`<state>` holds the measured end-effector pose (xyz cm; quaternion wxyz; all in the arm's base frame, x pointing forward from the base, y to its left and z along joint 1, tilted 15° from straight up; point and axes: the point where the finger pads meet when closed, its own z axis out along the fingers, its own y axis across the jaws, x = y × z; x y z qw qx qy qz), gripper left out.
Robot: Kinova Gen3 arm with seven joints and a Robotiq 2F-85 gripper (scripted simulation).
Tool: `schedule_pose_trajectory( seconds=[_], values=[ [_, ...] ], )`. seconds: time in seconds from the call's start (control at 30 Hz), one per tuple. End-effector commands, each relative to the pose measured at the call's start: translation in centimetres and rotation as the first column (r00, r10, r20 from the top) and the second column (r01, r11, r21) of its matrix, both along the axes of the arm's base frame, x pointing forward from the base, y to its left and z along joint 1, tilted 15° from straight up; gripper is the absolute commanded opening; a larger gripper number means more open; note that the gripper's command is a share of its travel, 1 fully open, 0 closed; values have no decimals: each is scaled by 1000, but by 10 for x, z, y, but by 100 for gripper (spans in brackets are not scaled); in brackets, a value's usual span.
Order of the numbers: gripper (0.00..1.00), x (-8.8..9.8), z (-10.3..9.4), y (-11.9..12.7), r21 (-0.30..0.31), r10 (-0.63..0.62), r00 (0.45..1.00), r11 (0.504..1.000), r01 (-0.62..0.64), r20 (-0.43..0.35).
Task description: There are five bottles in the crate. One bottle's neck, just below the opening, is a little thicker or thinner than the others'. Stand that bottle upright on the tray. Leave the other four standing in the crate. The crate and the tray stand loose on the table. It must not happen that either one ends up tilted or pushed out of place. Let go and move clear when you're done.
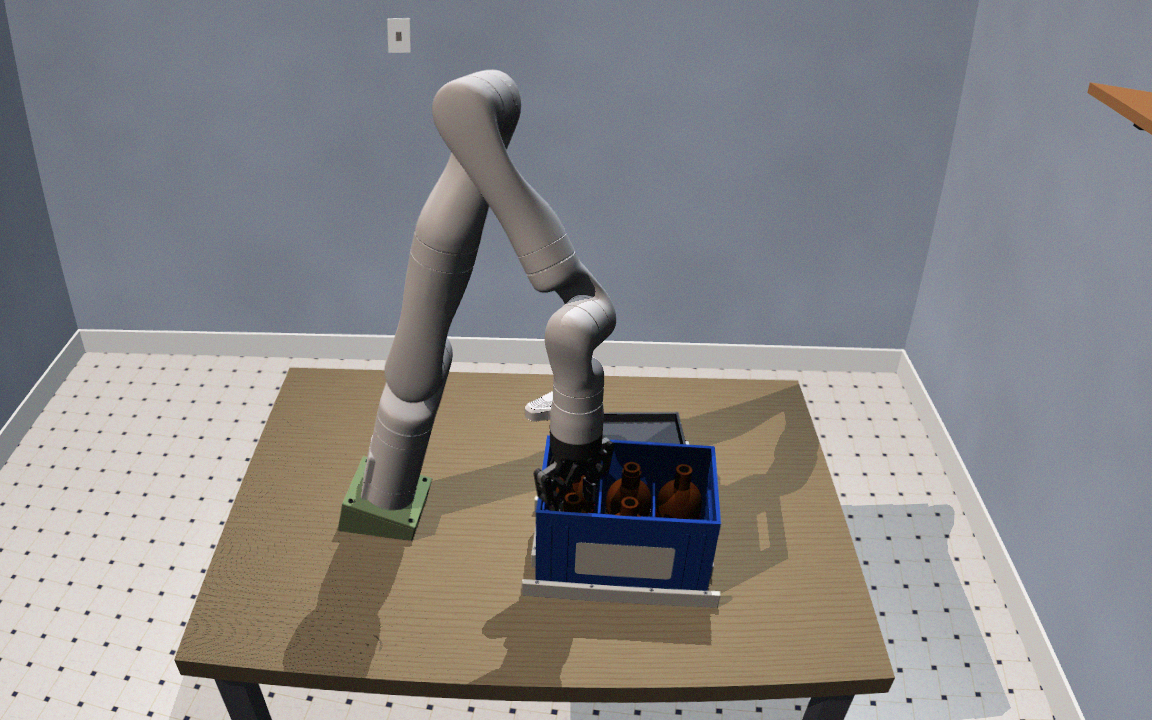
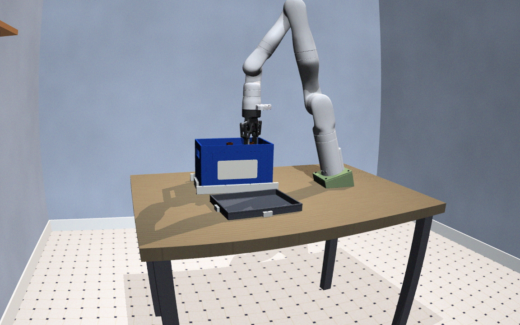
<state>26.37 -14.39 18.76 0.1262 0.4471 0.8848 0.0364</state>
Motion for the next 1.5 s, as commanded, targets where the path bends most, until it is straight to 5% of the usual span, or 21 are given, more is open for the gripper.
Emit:
schedule_pose_trajectory(
  seconds=[0.0, 0.57, 0.6, 1.47],
  values=[
    [64, 0, 0, 0, 0, 0, 1000, 1000, 0, 1],
    [64, 0, 0, 0, 0, 0, 1000, 1000, 0, 1],
    [0, 0, 0, 0, 0, 0, 1000, 1000, 0, 1],
    [0, 0, 0, 0, 0, 0, 1000, 1000, 0, 1]
  ],
)
